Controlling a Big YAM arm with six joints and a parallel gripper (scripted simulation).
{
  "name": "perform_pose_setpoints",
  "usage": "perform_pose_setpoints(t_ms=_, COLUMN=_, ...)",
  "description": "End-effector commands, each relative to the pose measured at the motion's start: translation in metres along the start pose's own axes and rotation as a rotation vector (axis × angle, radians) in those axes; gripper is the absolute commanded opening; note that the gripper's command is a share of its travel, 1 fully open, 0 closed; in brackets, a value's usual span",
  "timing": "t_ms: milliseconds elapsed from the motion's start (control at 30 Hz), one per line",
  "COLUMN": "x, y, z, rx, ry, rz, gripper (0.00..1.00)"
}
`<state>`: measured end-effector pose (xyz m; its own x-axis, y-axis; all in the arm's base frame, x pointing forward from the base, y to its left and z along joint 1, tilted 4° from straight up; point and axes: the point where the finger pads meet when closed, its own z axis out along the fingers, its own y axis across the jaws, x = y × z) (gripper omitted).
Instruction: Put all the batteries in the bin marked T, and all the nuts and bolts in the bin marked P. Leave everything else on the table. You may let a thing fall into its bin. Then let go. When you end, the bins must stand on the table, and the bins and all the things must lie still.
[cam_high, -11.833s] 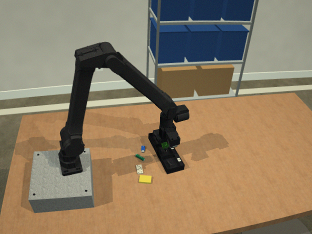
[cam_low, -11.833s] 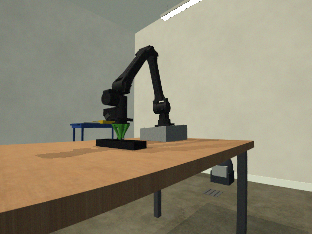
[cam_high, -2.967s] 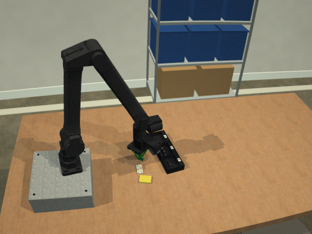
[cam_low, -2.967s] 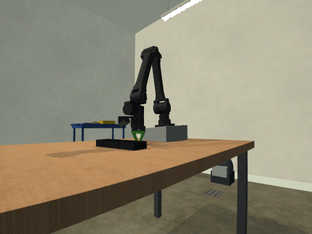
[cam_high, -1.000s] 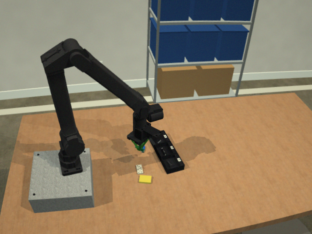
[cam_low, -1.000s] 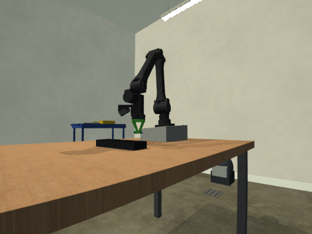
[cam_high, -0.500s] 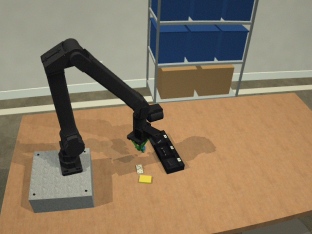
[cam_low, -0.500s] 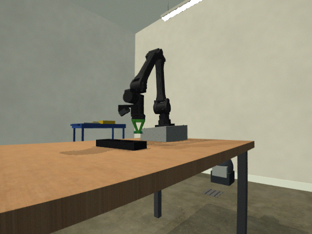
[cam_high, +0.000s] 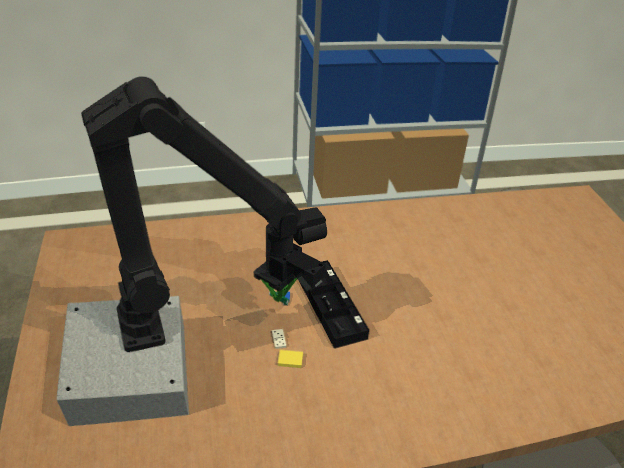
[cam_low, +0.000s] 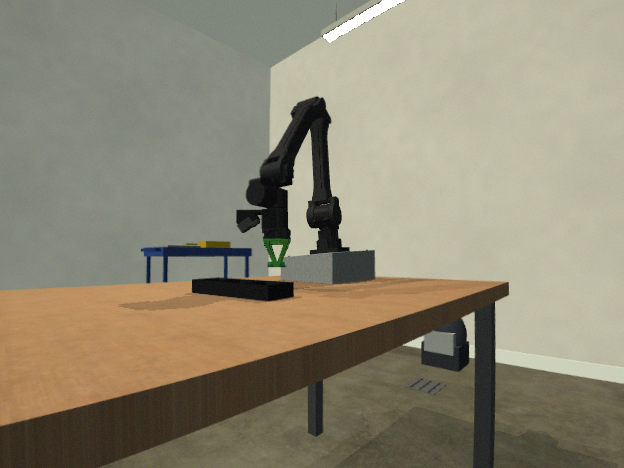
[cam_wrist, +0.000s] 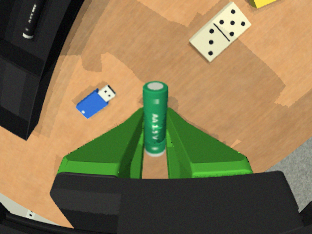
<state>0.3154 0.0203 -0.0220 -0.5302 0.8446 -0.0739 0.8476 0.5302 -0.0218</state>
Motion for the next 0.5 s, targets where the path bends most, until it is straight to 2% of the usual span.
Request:
perform_pose_setpoints(t_ms=0, x=-0.009, y=0.024, z=-0.012, rx=-0.030, ry=-0.014, rz=0.008, gripper=0.08)
perform_pose_setpoints(t_ms=333, x=-0.009, y=0.024, z=-0.011, rx=-0.030, ry=-0.014, rz=0.008, gripper=0.08)
perform_pose_setpoints(t_ms=367, x=-0.012, y=0.030, z=-0.007, rx=-0.051, ry=-0.024, rz=0.010, gripper=0.08)
perform_pose_setpoints(t_ms=467, x=-0.011, y=0.021, z=0.003, rx=-0.035, ry=-0.017, rz=0.009, gripper=0.08)
